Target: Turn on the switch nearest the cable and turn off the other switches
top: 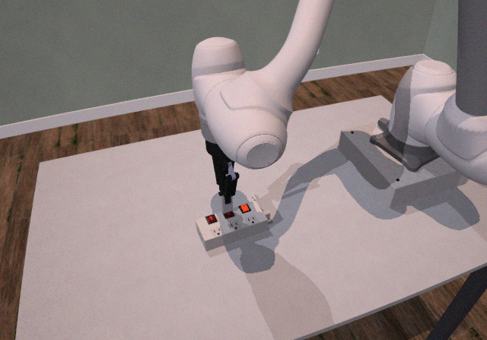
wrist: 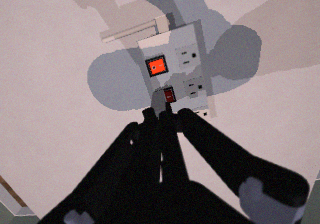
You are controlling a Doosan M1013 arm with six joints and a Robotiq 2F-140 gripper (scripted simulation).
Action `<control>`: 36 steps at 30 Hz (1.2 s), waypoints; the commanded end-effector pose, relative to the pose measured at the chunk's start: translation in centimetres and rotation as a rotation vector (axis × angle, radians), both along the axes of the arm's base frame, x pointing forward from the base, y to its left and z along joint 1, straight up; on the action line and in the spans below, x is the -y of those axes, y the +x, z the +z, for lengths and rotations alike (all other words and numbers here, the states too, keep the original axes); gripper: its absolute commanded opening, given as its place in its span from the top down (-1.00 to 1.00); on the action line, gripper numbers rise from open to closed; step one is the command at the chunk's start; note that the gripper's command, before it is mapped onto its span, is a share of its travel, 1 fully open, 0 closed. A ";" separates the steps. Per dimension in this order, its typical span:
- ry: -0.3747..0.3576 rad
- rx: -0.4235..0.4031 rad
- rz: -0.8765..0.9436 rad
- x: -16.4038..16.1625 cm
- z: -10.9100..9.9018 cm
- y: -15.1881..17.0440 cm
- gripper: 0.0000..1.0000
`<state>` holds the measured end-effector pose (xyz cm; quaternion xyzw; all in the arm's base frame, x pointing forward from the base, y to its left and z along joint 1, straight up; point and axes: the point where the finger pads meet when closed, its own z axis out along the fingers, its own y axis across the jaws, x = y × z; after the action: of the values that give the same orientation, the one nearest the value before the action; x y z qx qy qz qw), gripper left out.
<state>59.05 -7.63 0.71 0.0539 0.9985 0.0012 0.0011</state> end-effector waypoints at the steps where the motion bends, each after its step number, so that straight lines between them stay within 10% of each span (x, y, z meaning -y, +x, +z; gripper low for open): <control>1: 0.000 0.000 0.000 0.0 0.6 0.0 1.00; 35: 0.000 0.000 0.000 0.0 3.5 0.0 1.00; 36: 0.000 0.000 0.000 0.0 3.5 0.0 -1.00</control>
<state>59.04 -7.63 4.23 0.0539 0.9985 0.0012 0.0011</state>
